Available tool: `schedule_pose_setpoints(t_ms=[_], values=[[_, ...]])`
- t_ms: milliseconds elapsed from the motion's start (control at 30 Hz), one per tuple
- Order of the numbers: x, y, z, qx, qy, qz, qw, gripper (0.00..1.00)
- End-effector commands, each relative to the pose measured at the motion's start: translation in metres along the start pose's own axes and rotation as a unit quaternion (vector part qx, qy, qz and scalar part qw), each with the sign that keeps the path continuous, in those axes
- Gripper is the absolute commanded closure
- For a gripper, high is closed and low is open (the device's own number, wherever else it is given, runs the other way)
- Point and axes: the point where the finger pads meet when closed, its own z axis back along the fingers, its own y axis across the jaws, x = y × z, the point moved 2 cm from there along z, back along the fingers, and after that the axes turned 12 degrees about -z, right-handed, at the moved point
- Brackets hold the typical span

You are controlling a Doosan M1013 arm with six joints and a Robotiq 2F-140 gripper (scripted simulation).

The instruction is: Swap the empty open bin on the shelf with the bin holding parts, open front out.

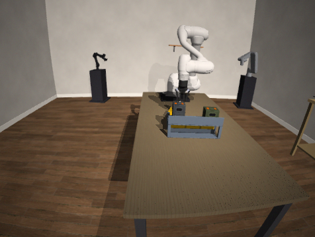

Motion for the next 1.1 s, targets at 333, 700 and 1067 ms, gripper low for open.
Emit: schedule_pose_setpoints(t_ms=[333, 700, 1067], values=[[0.0, 0.0, 0.0, 0.0, 0.0, 0.0, 1.0, 0.76], [0.0, 0.0, -0.005, 0.0, 0.0, 0.0, 1.0, 0.76], [0.0, 0.0, -0.017, 0.0, 0.0, 0.0, 1.0, 0.76]])
